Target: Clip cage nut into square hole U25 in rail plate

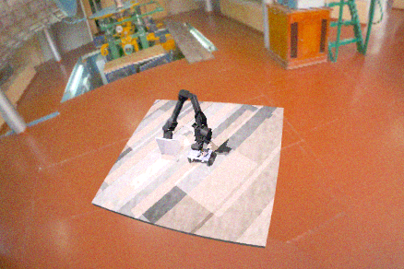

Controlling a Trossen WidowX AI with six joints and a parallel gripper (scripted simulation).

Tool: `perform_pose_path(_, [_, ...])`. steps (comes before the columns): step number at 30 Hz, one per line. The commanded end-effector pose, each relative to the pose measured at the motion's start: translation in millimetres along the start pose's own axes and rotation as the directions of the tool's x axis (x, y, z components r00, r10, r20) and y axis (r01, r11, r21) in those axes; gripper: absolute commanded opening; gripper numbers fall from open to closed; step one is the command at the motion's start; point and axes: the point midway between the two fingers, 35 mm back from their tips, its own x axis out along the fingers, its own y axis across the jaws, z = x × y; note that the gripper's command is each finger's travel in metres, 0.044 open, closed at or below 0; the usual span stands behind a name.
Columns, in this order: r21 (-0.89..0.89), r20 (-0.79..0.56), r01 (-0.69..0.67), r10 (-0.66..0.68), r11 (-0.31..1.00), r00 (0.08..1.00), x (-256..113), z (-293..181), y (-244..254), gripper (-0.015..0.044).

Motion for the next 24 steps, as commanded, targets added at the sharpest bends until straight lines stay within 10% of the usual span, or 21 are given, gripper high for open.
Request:
perform_pose_path(1, [-0.007,0.005,-0.004,0.004,1.000,1.000,-1.2,1.9,0.3,0.0029])
perform_pose_path(24, [-0.007,0.004,0.009,-0.009,1.000,1.000,-0.6,1.9,0.9,0.0029])
